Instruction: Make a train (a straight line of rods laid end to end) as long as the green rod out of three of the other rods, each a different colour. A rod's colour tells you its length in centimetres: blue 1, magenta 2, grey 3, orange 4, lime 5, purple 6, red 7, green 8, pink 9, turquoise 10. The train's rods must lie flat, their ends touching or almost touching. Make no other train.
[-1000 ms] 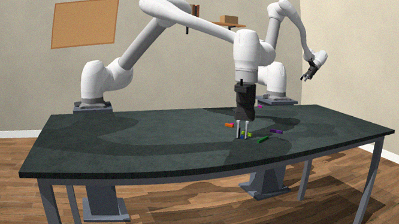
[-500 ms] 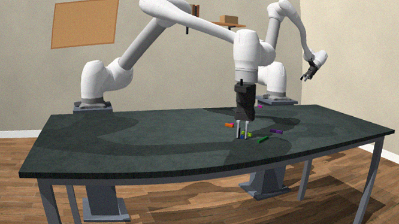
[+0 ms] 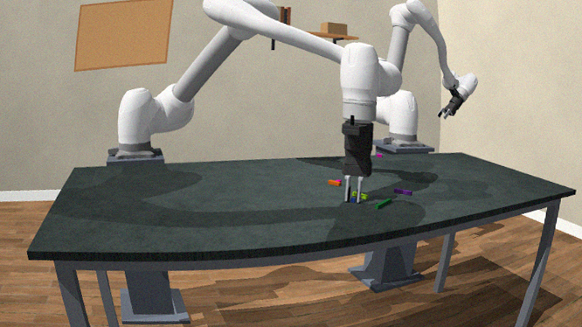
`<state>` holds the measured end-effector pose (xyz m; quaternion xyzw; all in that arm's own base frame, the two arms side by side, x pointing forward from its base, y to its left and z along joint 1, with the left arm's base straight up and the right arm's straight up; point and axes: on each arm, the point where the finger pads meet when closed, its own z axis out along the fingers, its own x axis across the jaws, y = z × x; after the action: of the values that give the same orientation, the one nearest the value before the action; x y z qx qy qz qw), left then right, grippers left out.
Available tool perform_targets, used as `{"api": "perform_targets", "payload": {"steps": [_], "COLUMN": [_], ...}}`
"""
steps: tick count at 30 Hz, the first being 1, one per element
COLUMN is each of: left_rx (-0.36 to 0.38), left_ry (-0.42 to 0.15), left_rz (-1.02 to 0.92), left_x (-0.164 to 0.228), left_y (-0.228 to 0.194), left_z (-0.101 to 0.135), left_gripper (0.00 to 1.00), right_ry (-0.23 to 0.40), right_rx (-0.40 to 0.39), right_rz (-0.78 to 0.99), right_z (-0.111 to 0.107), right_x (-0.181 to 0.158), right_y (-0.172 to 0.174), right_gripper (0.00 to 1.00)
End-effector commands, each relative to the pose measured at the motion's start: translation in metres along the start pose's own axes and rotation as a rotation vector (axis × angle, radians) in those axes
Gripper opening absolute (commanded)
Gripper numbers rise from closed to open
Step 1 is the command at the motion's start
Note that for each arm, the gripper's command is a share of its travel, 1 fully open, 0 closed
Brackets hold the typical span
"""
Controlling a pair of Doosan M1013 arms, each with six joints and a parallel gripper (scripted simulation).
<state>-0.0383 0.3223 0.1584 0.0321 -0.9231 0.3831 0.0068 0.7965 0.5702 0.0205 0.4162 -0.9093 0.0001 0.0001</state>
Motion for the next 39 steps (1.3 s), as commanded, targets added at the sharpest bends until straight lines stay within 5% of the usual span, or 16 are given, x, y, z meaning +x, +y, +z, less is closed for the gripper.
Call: {"api": "perform_targets", "payload": {"steps": [1, 3, 4, 39], "left_rx": [-0.001, -0.001, -0.001, -0.001], "left_ry": [0.0, 0.0, 0.0, 0.0], "left_rz": [0.0, 0.0, 0.0, 0.0], "left_x": [0.0001, 0.0001, 0.0001, 0.0001], "left_y": [-0.0001, -0.0001, -0.0001, -0.0001], "left_z": [-0.0005, -0.0005, -0.0005, -0.0005], "left_gripper": [1.0, 1.0, 1.0, 1.0], "right_ry": [-0.002, -0.002, -0.002, -0.002], "right_rx": [0.0, 0.0, 0.0, 0.0], "right_rz": [0.0, 0.0, 0.0, 0.0], "right_z": [-0.0015, -0.0015, -0.0015, -0.002], "right_x": [-0.0005, -0.0005, -0.0005, -0.0005], "right_y": [0.0, 0.0, 0.0, 0.0], "right_gripper": [0.54, 0.54, 0.24, 0.24]}}
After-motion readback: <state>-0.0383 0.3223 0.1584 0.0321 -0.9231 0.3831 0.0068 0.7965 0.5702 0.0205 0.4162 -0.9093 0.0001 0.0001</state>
